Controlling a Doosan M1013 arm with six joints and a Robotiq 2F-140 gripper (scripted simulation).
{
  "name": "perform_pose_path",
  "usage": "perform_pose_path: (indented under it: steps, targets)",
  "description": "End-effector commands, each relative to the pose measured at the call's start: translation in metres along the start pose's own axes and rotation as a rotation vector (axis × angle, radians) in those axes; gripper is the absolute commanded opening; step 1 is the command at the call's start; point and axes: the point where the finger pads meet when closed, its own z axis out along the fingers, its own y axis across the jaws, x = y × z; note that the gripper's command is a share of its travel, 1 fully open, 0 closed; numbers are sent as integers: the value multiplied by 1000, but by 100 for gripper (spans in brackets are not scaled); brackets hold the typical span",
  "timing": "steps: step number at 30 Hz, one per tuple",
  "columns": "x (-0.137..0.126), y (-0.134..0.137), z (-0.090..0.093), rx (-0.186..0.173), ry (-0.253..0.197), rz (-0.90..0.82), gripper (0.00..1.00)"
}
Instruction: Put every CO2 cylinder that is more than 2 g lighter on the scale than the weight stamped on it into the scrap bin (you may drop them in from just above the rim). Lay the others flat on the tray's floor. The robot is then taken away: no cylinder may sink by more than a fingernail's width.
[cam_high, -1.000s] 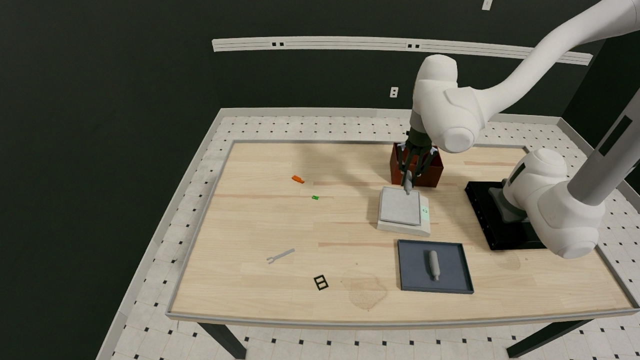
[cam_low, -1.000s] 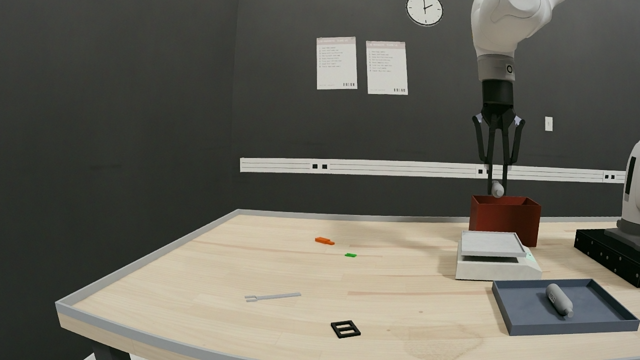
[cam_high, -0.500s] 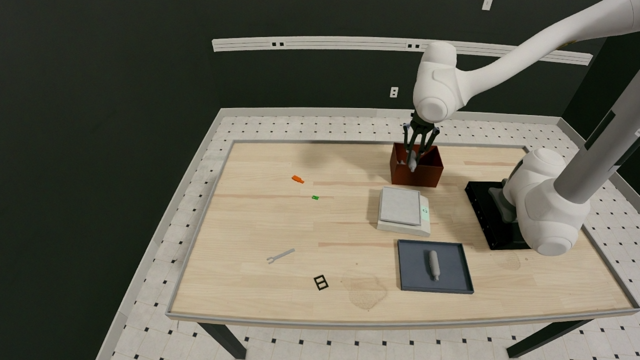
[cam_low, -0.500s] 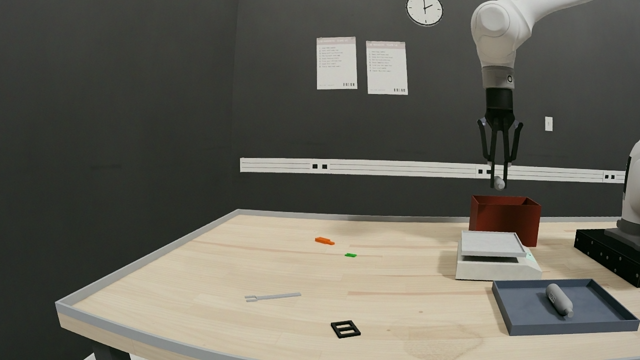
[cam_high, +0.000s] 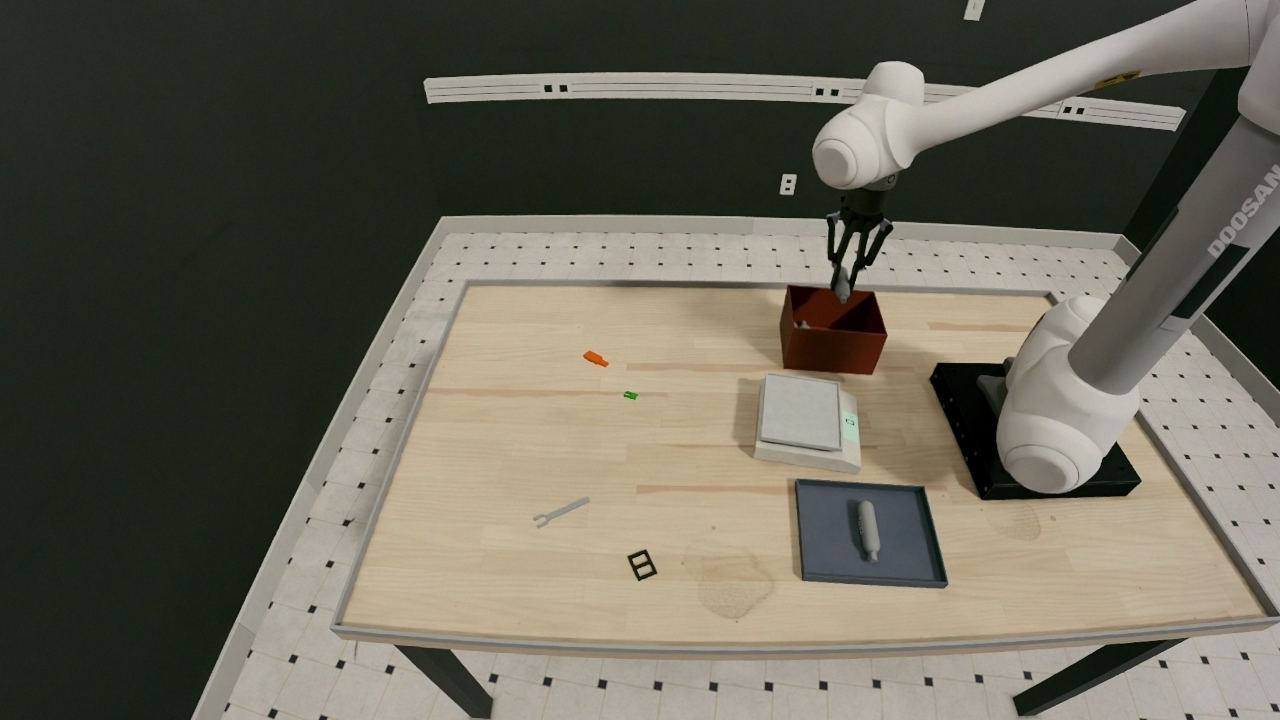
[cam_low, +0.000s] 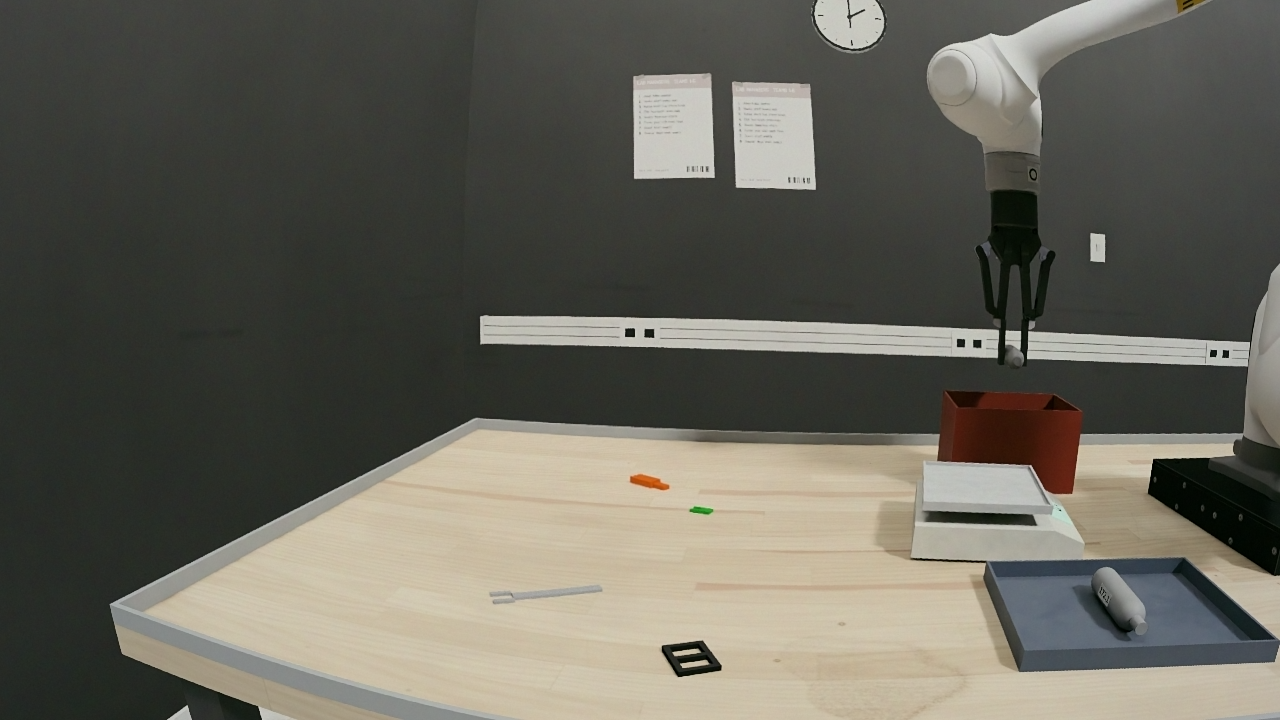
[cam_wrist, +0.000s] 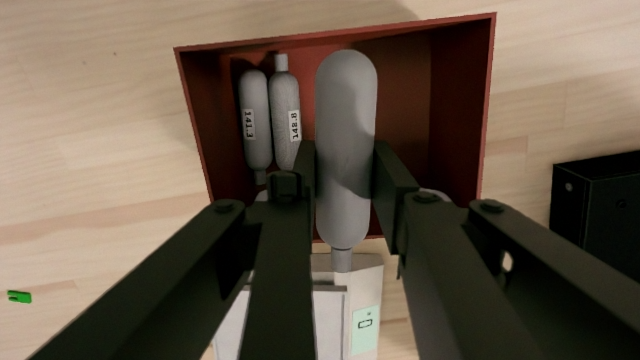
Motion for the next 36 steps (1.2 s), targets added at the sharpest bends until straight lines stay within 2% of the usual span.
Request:
perform_pose_path:
  steps: [1, 26, 36]
  targets:
    - [1, -1, 0, 2, -2, -1, 10]
    - [1, -1, 32, 2, -2, -1, 10]
    - [1, -1, 38, 2, -2, -1, 10]
